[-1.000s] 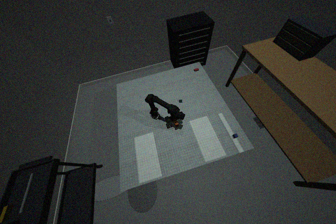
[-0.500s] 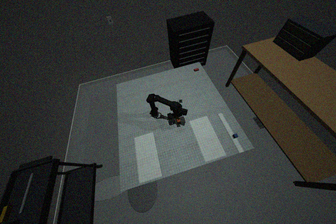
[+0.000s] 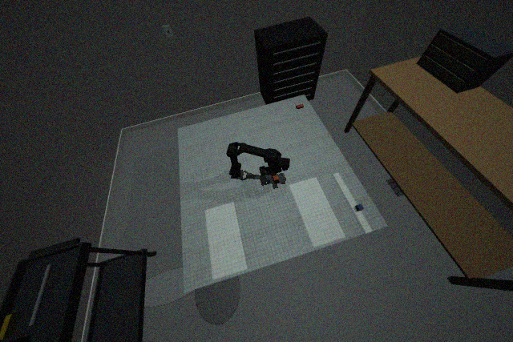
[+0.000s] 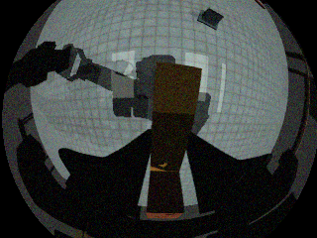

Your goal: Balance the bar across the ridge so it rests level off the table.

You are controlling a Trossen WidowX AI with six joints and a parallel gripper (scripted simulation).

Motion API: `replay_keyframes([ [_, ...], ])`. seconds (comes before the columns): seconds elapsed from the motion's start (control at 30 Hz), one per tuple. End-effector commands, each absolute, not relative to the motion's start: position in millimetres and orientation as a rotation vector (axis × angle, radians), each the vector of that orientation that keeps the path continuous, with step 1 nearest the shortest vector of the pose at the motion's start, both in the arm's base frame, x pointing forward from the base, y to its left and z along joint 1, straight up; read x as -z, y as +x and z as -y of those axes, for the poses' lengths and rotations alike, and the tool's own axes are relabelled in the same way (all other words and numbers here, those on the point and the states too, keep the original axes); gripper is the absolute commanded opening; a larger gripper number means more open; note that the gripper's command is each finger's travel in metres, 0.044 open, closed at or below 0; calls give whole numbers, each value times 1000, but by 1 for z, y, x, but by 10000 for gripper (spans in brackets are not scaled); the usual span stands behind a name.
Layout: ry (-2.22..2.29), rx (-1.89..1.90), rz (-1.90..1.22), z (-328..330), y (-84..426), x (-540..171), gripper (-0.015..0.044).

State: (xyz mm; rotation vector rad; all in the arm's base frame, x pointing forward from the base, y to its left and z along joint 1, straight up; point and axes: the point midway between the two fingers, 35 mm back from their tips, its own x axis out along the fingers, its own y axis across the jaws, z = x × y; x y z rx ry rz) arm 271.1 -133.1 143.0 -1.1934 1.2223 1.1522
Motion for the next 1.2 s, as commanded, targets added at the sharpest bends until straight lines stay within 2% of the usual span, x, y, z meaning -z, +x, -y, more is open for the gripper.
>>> replay_keyframes([
  [0.0, -1184, -1138, -1226, 124, 280, -145, 0],
  [1.17, -1080, -1043, -1269, 17, 341, -148, 0],
])
